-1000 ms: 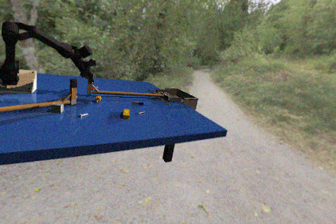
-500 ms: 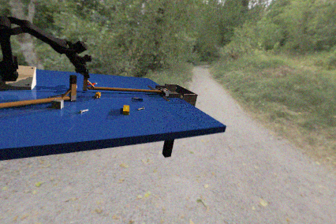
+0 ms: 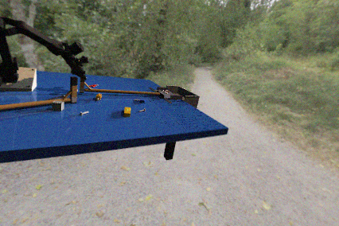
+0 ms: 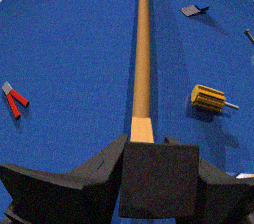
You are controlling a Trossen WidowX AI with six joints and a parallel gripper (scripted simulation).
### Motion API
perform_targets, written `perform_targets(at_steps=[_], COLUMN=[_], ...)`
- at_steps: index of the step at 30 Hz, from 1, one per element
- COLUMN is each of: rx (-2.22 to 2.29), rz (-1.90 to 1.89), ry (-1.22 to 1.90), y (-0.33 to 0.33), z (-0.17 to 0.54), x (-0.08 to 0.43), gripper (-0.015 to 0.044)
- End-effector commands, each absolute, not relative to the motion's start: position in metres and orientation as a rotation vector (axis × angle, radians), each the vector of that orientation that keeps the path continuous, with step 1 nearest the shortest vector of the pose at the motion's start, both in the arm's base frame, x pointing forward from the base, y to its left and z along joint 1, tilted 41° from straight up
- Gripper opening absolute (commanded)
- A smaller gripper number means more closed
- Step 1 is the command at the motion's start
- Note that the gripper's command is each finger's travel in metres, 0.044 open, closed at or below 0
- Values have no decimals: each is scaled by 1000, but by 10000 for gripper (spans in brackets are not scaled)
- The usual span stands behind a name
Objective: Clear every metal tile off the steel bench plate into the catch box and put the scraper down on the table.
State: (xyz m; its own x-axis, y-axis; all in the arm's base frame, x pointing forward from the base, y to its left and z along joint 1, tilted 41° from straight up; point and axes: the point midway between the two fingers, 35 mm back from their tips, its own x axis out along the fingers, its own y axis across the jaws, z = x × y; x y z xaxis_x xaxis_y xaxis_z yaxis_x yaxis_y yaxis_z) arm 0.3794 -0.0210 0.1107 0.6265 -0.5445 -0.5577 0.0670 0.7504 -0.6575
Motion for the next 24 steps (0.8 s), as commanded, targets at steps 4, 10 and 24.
perform_targets(at_steps=[4,10,24], rx=[-636,-636,-639], rz=[-381,-380,-377], ry=[813,812,822], y=[-19,-20,-21], z=[111,109,104], x=[369,360,351], gripper=[0,0,157])
